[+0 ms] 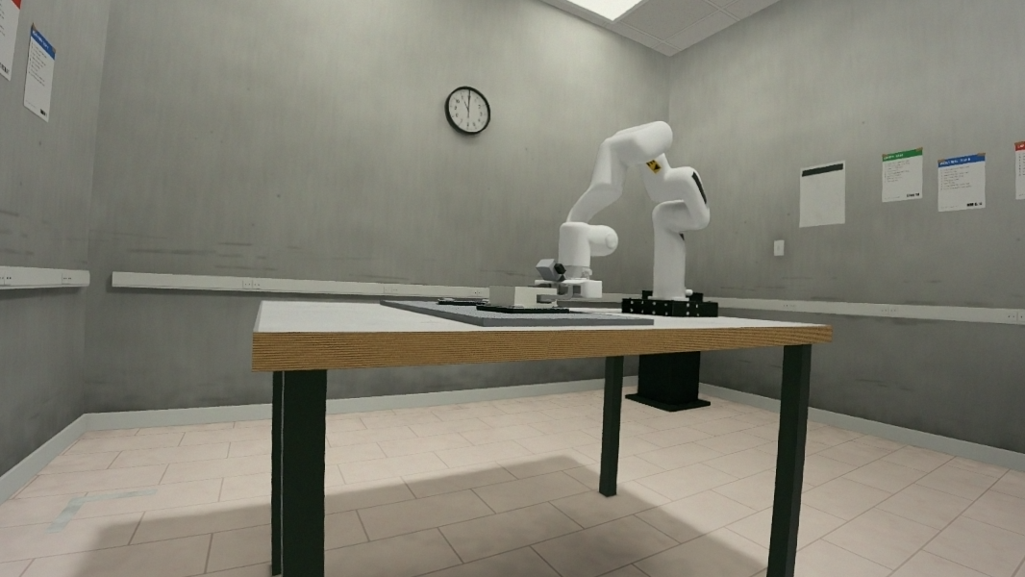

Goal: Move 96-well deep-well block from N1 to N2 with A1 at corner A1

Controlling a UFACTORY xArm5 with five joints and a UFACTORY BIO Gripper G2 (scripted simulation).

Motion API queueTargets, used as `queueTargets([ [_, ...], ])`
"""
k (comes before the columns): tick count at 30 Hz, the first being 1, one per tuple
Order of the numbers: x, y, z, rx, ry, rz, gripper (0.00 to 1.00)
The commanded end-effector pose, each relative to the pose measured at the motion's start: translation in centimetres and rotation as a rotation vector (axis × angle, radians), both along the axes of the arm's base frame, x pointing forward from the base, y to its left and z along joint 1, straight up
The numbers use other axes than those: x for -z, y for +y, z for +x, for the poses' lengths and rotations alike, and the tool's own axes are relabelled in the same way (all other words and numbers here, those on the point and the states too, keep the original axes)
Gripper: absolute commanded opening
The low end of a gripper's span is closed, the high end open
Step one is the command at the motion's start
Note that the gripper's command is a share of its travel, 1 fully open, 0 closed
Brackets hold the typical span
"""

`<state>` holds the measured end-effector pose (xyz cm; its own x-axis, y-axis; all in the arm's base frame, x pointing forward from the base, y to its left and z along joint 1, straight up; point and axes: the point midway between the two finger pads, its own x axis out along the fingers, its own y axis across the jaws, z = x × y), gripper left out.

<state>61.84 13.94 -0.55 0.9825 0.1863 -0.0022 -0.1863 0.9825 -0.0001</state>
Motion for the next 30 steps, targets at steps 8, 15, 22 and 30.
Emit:
queueTargets([
  [8, -0.2, 0.0, 0.1, 0.000, -0.004, -0.002, 0.37],
  [15, -1.5, 0.0, 0.1, 0.000, -0.004, -0.002, 0.37],
  [22, -3.4, 0.0, 0.1, 0.000, -0.004, -0.002, 0.37],
  [30, -5.0, 0.0, 0.1, 0.000, -0.004, -0.002, 0.37],
])
